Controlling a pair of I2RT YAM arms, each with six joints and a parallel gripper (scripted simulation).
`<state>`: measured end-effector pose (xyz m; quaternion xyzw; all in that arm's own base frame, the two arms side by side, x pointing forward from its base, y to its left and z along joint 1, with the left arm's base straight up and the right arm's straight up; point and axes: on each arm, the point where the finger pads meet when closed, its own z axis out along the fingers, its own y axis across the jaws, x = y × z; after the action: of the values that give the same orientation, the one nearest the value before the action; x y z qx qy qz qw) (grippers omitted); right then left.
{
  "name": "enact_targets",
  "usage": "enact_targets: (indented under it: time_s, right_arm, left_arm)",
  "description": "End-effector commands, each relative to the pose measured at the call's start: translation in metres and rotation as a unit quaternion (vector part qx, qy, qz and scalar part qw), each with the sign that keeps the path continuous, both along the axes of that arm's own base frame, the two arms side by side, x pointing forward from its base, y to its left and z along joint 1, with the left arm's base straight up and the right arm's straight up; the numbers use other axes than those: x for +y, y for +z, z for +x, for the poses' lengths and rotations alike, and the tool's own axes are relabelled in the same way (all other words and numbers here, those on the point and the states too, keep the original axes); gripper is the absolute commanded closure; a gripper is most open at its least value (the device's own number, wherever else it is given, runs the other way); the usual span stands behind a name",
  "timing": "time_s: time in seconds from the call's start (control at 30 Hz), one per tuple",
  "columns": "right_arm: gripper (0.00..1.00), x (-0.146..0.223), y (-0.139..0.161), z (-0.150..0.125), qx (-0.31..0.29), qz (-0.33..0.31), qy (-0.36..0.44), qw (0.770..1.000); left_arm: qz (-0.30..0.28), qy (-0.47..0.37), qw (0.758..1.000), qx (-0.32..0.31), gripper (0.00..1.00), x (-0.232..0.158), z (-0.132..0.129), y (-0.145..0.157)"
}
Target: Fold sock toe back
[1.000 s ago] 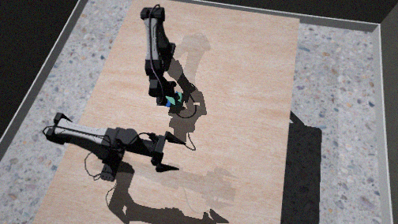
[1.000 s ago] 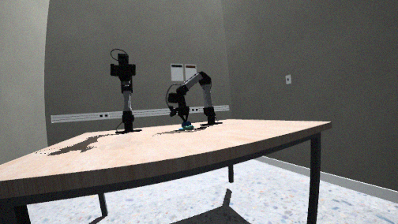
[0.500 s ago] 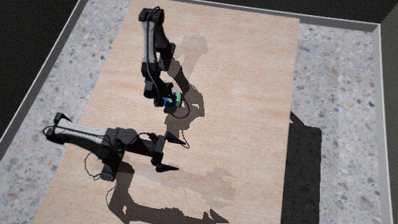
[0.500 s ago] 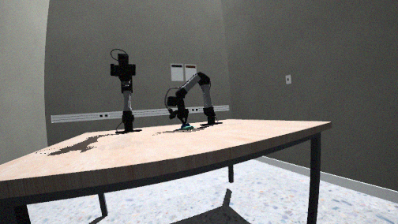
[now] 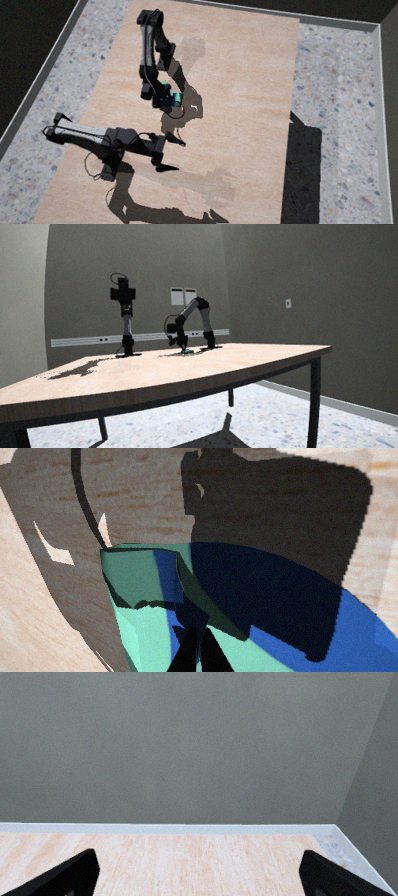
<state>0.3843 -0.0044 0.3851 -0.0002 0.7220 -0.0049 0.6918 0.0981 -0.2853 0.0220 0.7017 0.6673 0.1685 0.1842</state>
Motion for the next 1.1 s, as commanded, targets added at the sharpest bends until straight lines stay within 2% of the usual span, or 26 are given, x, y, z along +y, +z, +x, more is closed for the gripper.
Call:
enact_targets:
  time_s: [0.0, 0.17, 0.2, 0.47, 0.57, 0.67, 1.07]
  right_arm:
    - [0.0, 0.0, 0.014, -0.003, -0.017, -0.001, 0.0, 1.0]
    - [0.0, 0.0, 0.014, -0.003, -0.017, -0.001, 0.0, 1.0]
    - [0.0, 0.0, 0.014, -0.003, -0.017, -0.001, 0.0, 1.0]
    - [0.0, 0.0, 0.014, -0.003, -0.017, -0.001, 0.0, 1.0]
    - [0.0, 0.0, 0.014, -0.003, -0.017, -0.001, 0.0, 1.0]
    - [0.0, 0.0, 0.014, -0.003, -0.017, -0.001, 0.0, 1.0]
    - [0.0, 0.0, 0.014, -0.003, -0.017, -0.001, 0.0, 1.0]
  left_arm:
    - [-0.047, 0.009, 0.999, -0.011, 0.97, -0.018, 0.004, 0.02]
    - [-0.049, 0.013, 0.999, -0.012, 0.97, -0.018, 0.007, 0.021]
    - [-0.049, 0.013, 0.999, -0.012, 0.62, -0.018, 0.007, 0.021]
    - [-0.049, 0.012, 0.999, -0.012, 0.62, -0.018, 0.007, 0.021]
    - [-0.027, 0.01, 1.0, -0.01, 0.62, -0.007, -0.004, 0.029]
    - [-0.04, 0.004, 0.999, -0.011, 0.62, -0.014, -0.004, 0.029]
    - [-0.033, 0.011, 0.999, -0.01, 0.62, -0.007, -0.021, 0.064]
